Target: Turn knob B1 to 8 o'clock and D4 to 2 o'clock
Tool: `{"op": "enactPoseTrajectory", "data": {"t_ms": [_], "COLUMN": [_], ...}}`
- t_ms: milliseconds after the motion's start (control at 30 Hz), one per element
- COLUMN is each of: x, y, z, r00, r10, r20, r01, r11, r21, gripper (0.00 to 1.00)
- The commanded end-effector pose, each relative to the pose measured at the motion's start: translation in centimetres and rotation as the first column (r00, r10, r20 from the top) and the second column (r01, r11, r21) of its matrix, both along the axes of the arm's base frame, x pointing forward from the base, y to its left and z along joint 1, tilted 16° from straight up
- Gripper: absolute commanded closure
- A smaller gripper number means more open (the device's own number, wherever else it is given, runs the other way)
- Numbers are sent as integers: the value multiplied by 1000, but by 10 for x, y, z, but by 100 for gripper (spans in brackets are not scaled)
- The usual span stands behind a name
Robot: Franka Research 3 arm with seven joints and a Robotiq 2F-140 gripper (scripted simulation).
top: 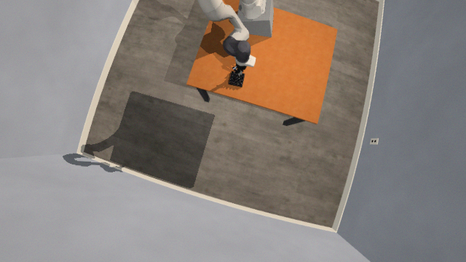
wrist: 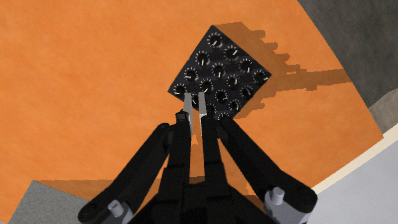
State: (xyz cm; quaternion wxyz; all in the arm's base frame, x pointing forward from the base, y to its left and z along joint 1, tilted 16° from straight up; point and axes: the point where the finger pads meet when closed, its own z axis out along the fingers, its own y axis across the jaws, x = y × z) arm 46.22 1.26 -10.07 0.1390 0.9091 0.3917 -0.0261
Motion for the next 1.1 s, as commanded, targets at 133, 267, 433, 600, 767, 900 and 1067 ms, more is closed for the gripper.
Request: {"op": "enactPoseTrajectory", "data": {"t_ms": [133,267,433,600,767,900,1067], "x": [1,1,1,1,1,1,1], "y": [0,0,0,0,0,0,0], "z": [0,0,0,0,0,0,0], "r00": [978,965,943,928,889,861,822], "r10": [195,249,315,354,436,485,543], "r20": [-69,-85,-105,-117,-142,-157,-175], "r01": [-195,-250,-317,-356,-439,-489,-548], "r11": [981,968,949,935,898,872,836], "r21": [-1,0,2,4,10,15,22], "gripper": [95,95,95,95,95,95,95]}}
